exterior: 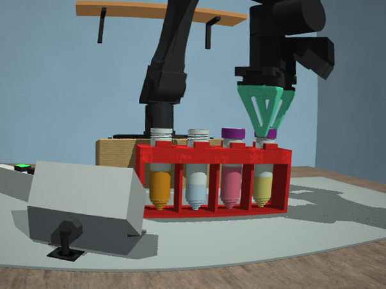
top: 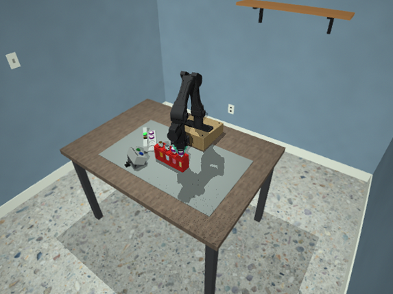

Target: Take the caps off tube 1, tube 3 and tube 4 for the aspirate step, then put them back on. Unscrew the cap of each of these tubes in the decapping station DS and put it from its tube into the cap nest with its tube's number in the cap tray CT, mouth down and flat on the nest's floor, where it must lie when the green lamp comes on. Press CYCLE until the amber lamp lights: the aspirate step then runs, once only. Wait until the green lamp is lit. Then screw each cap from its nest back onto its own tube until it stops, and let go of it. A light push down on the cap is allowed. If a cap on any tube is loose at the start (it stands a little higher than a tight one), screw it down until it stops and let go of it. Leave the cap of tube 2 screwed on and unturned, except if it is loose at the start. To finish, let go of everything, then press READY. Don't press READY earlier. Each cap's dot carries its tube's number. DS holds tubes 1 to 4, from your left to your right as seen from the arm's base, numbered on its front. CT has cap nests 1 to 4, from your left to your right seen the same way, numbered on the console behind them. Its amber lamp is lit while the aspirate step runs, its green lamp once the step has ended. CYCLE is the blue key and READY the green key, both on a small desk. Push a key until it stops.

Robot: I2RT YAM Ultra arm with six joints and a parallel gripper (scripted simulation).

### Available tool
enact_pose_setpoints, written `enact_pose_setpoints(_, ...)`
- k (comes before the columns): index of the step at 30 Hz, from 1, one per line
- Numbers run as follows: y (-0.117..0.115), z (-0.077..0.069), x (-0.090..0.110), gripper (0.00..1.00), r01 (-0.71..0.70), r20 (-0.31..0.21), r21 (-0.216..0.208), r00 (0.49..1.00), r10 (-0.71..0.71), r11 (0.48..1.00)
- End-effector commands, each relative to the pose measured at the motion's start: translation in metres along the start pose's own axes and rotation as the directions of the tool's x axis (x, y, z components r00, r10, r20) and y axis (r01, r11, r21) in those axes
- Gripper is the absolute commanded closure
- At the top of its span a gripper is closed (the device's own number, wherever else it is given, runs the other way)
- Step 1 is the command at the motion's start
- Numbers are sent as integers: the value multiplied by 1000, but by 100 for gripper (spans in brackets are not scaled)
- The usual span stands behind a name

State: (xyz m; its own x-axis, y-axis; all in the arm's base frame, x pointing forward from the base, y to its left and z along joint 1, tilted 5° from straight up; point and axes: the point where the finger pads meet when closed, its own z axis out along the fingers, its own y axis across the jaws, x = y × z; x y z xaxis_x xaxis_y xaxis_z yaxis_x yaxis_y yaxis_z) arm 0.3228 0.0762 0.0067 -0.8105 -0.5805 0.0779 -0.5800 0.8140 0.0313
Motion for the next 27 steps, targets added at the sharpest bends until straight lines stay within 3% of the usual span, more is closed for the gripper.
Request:
enact_pose_setpoints(1, 0, -3, -2, 100, -35, 12, 1, 999, 35, 999)
enact_pose_setpoints(5, 0, -3, -2, 100, -168, 12, -1, 986, 168, 986)
enact_pose_setpoints(7, 0, -3, -2, 100, -168, 12, -1, 986, 168, 986)
enact_pose_setpoints(12, 0, -3, -2, 100, -329, 12, -3, 944, 329, 944)
enact_pose_setpoints(22, 0, -2, -2, 100, -620, 10, -7, 784, 620, 785)
enact_pose_setpoints(24, 0, -2, -2, 100, -620, 10, -7, 784, 620, 785)
enact_pose_setpoints(27, 0, -2, -2, 100, -695, 10, -8, 719, 695, 719)
